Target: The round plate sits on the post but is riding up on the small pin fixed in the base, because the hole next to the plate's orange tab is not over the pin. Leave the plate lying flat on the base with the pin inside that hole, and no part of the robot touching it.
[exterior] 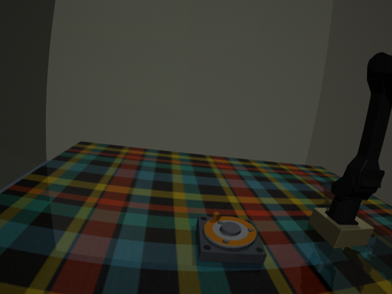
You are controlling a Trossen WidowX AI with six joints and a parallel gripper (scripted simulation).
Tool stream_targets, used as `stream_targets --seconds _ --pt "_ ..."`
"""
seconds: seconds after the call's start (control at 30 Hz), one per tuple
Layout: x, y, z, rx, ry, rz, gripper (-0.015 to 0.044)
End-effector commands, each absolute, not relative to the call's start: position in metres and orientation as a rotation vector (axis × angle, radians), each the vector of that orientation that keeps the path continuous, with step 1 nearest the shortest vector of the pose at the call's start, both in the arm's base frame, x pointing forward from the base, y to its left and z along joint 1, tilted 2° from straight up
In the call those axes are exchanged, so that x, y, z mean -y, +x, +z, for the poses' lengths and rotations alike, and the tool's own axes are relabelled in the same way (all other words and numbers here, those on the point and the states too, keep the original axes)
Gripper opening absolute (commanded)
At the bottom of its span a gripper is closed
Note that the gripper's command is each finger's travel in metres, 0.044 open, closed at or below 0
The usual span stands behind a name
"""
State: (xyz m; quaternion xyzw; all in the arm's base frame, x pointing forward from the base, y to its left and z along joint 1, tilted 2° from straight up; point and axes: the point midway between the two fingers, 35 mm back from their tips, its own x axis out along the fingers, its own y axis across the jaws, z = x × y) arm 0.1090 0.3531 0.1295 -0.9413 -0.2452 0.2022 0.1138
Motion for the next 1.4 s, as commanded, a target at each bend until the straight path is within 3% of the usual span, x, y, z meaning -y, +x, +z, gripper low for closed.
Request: stream_targets --seconds 0.0,0.47,0.93,1.37 --pt "-0.353 0.111 0.129 0.707 -2.754 0.599 0.0374" --pt "-0.280 0.273 0.097 -0.240 -2.112 0.838 0.0006" --pt "-0.133 0.348 0.075 -1.069 -1.145 0.589 0.0000" --pt "-0.012 0.343 0.080 -1.541 -0.106 0.050 0.0000"
